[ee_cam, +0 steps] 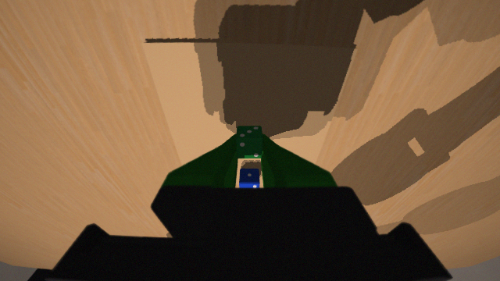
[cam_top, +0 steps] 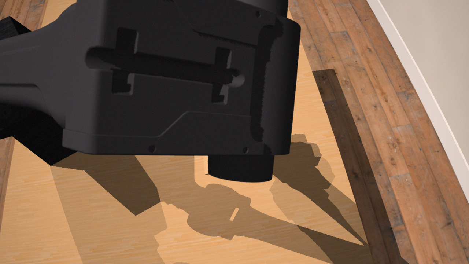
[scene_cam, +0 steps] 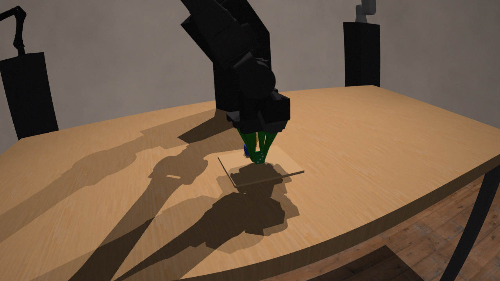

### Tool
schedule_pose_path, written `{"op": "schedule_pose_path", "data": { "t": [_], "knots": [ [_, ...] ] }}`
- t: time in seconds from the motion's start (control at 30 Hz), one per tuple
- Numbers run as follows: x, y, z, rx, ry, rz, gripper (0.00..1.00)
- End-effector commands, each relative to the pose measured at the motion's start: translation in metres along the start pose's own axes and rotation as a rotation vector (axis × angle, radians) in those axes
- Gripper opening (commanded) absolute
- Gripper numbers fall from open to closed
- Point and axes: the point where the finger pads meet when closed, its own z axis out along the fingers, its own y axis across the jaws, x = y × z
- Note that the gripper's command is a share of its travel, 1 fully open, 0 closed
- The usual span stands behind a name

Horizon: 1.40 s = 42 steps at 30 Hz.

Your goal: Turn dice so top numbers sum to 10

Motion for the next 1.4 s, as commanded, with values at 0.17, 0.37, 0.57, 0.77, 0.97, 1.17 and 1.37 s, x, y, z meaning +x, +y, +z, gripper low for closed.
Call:
{"op": "schedule_pose_path", "data": {
  "t": [0.17,0.37,0.57,0.77,0.97,1.17,1.37],
  "knots": [
    [-0.016,-0.010,-0.007,0.004,-0.026,0.002,0.15],
    [-0.011,-0.005,-0.001,0.002,-0.018,-0.002,0.15],
    [-0.008,-0.001,0.002,0.000,-0.015,-0.007,0.15],
    [-0.005,-0.001,0.002,-0.001,-0.012,-0.009,0.15],
    [-0.005,-0.001,0.002,-0.001,-0.012,-0.009,0.15],
    [-0.005,-0.001,0.002,-0.001,-0.012,-0.009,0.15],
    [-0.005,-0.001,0.002,-0.001,-0.012,-0.009,0.15]
  ]
}}
